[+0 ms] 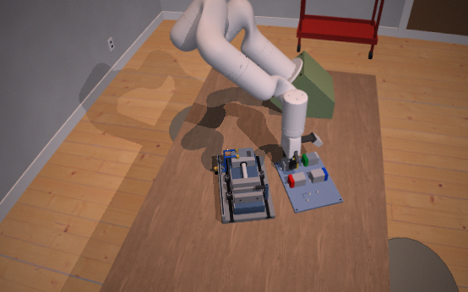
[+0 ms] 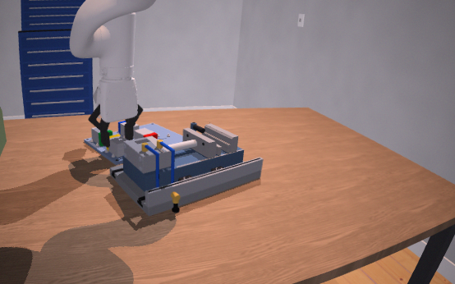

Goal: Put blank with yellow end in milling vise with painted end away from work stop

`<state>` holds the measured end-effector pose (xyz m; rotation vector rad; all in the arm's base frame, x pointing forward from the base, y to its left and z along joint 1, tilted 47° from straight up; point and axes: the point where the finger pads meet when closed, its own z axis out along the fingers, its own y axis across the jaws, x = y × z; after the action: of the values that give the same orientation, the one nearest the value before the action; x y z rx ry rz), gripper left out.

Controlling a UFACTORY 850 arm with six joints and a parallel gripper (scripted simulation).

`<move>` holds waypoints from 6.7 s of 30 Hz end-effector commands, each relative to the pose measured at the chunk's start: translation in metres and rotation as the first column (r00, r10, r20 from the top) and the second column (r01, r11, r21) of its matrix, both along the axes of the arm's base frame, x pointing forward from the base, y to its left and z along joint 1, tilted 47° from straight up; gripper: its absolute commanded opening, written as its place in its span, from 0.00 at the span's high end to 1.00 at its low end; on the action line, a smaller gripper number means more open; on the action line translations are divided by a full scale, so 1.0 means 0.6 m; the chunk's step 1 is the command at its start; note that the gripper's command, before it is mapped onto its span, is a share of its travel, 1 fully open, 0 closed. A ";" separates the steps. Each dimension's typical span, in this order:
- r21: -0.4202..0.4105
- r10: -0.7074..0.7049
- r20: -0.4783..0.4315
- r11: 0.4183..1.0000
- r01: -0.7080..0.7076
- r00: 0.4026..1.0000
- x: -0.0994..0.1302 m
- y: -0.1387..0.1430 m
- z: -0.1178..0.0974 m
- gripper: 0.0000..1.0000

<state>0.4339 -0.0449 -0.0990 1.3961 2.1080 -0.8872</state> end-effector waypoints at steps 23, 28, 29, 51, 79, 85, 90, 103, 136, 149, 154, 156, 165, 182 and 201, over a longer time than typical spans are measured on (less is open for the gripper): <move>0.000 0.001 0.001 1.000 -0.001 1.000 0.001 -0.003 -0.003 0.28; 0.000 0.001 0.001 1.000 -0.001 1.000 0.001 -0.003 -0.003 0.28; 0.000 0.001 0.001 1.000 -0.001 1.000 0.001 -0.003 -0.003 0.28; 0.000 0.001 0.001 1.000 -0.001 1.000 0.001 -0.002 -0.002 1.00; 0.000 0.001 0.001 1.000 -0.001 1.000 0.001 -0.001 -0.002 1.00; 0.000 0.001 0.001 1.000 -0.001 1.000 0.001 -0.001 -0.002 1.00; 0.000 0.001 0.001 1.000 -0.001 1.000 0.001 -0.001 -0.002 1.00; 0.000 0.001 0.001 1.000 -0.001 1.000 0.001 -0.001 -0.002 1.00; 0.001 0.001 0.001 1.000 -0.001 1.000 0.000 0.044 0.041 1.00; 0.001 0.001 0.001 1.000 -0.001 1.000 -0.001 0.069 0.065 1.00; 0.001 0.001 0.001 1.000 -0.001 1.000 -0.002 0.082 0.077 1.00; 0.001 0.001 0.001 1.000 -0.001 1.000 -0.002 0.089 0.084 1.00; 0.001 0.001 0.001 1.000 -0.001 1.000 -0.002 0.104 0.098 1.00; 0.001 0.001 0.001 1.000 -0.001 1.000 -0.004 0.157 0.148 1.00; 0.001 0.001 0.001 1.000 -0.001 1.000 -0.004 0.166 0.157 1.00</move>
<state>0.4306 0.0537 -0.0055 1.3960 2.1080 -0.8872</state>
